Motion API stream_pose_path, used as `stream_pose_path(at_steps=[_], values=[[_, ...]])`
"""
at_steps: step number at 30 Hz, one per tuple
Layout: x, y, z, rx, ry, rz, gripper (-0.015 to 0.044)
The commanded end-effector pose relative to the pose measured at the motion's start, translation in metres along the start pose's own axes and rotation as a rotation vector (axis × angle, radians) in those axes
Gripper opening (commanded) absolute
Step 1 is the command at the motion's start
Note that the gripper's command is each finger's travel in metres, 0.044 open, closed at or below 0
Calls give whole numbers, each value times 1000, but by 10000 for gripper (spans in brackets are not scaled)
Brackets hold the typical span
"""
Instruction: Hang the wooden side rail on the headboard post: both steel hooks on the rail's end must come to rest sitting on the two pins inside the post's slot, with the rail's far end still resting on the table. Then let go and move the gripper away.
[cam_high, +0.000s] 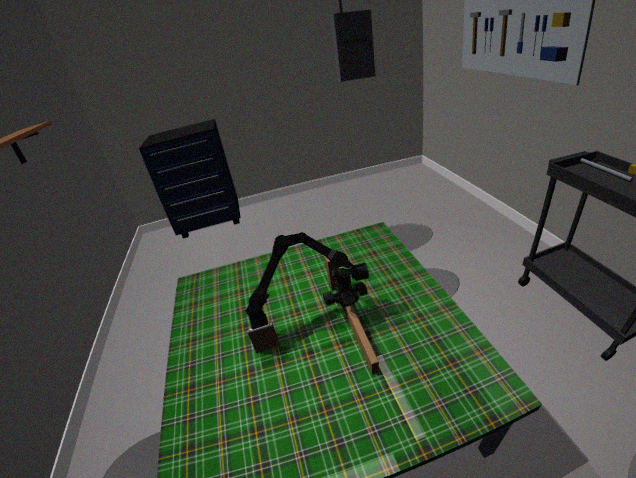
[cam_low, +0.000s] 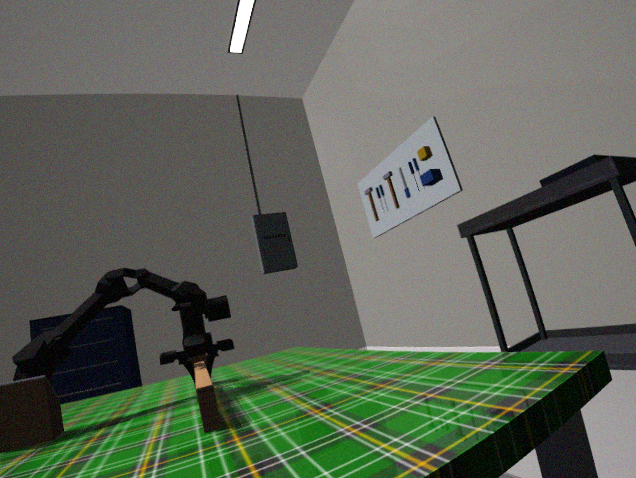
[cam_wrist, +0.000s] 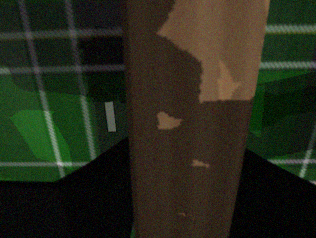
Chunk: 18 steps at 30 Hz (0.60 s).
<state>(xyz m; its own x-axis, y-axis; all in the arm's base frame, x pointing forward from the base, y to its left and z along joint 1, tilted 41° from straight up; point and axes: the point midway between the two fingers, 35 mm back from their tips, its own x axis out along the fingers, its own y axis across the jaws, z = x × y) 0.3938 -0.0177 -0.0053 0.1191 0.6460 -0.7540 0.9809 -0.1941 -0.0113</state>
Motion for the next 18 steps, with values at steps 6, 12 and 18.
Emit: stream_pose_path(at_steps=[6, 12, 18], values=[[-6, 1, 2, 1, -6, 9, 0], [-7, 1, 2, 1, -6, 9, 0], [-8, 1, 2, 1, -6, 9, 0]])
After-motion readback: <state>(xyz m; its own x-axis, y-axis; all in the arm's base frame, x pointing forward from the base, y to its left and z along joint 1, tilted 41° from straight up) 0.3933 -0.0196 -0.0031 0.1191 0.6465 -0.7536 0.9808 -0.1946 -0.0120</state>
